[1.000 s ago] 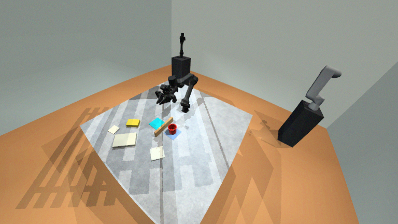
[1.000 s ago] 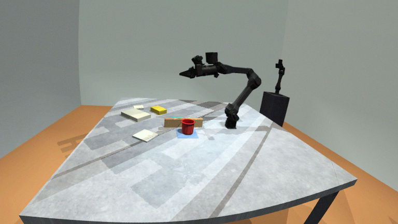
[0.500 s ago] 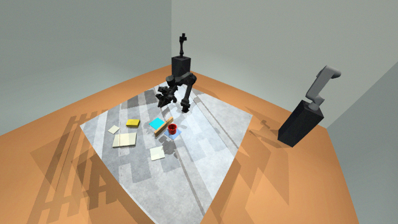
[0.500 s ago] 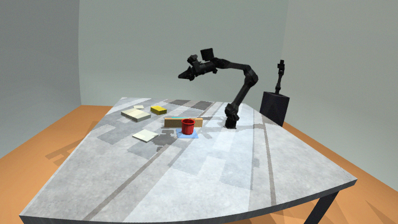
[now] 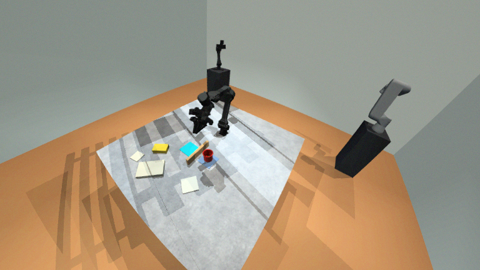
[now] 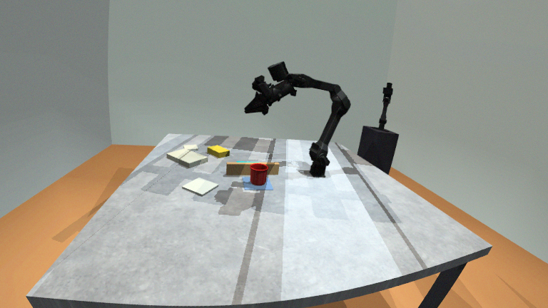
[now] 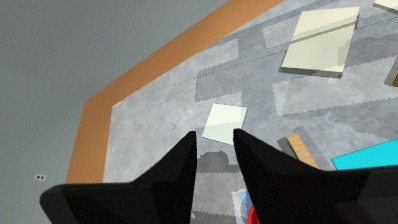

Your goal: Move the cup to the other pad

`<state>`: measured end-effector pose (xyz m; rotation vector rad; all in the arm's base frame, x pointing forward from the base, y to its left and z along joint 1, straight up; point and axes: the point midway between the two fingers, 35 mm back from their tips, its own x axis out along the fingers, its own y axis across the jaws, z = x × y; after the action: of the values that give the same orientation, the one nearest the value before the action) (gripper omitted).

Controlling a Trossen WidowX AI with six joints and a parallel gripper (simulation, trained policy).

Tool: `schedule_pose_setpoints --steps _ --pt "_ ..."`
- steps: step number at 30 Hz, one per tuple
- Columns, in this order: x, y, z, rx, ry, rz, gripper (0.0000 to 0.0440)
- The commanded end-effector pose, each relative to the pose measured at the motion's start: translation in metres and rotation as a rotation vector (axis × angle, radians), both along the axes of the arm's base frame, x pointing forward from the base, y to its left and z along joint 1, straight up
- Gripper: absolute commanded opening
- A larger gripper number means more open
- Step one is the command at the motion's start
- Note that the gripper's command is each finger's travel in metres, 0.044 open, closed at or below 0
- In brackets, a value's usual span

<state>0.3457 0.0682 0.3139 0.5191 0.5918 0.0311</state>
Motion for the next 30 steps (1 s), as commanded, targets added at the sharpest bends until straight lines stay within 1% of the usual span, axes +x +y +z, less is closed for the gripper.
schedule_pose_setpoints --steps 1,17,30 --pt "0.0 0.006 -0.002 0.041 0.055 -0.011 0.0122" --pt "-0.001 0.023 -0.024 0.152 0.322 -0.107 0.0119" --pt "-0.009 0.028 -0.049 0.167 0.534 -0.207 0.0113"
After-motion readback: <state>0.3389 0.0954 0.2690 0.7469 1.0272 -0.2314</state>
